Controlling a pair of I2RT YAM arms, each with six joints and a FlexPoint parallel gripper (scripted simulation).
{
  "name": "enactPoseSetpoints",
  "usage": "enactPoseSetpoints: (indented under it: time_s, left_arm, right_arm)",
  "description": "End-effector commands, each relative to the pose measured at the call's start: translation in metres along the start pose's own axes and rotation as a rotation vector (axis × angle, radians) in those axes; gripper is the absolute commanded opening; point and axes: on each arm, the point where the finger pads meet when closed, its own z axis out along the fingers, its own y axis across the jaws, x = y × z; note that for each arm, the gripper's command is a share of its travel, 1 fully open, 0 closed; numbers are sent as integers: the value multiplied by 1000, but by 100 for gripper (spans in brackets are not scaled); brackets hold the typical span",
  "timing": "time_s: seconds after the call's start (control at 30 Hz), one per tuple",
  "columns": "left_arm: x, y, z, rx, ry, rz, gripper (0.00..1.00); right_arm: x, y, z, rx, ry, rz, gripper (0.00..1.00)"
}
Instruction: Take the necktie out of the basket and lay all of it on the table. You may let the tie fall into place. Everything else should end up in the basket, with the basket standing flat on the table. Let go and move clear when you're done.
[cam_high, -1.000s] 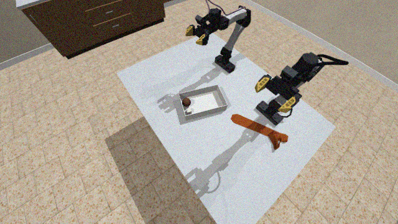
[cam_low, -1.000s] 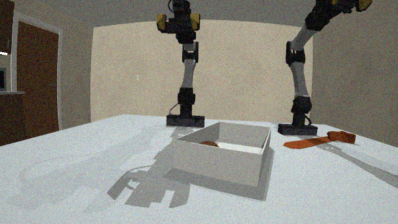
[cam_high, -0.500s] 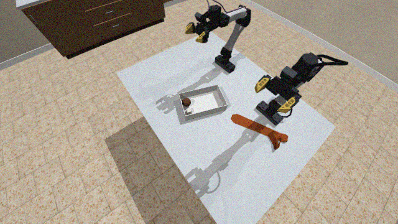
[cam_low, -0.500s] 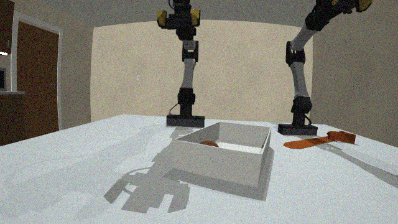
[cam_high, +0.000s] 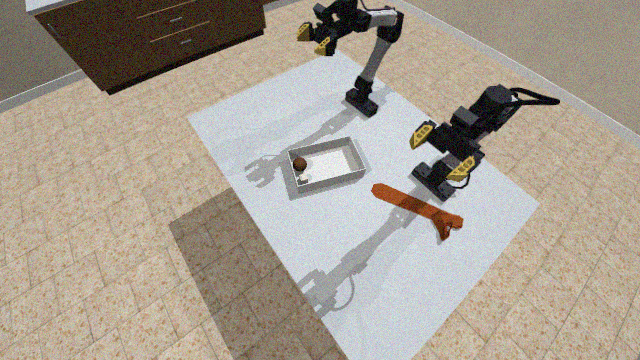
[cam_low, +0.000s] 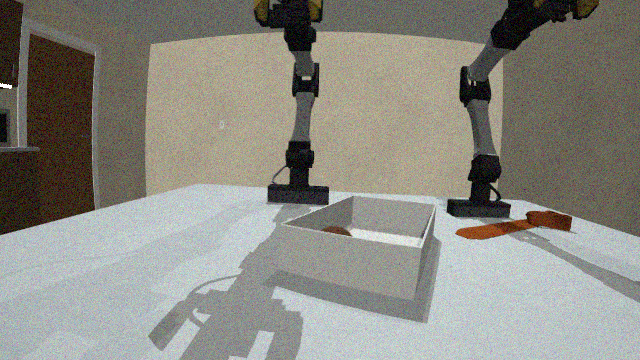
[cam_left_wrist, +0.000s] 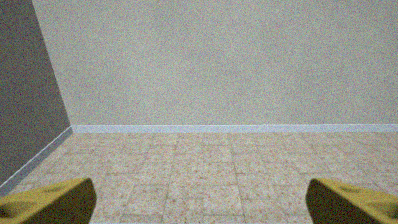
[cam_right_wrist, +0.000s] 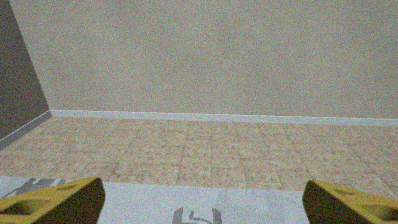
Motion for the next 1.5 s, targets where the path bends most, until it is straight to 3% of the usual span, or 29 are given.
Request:
enactPoseSetpoints:
  time_s: [0.0, 0.37, 1.47]
  left_arm:
    - [-4, -2, -1, 0, 6, 9, 100]
    - [-4, -2, -1, 0, 6, 9, 100]
    - [18, -2, -1, 0, 6, 9, 100]
  right_arm:
    - [-15, 0, -3, 0, -1, 0, 100]
    - [-35, 0, -3, 0, -1, 0, 100]
    - [-36, 0, -4, 0, -2, 0, 100]
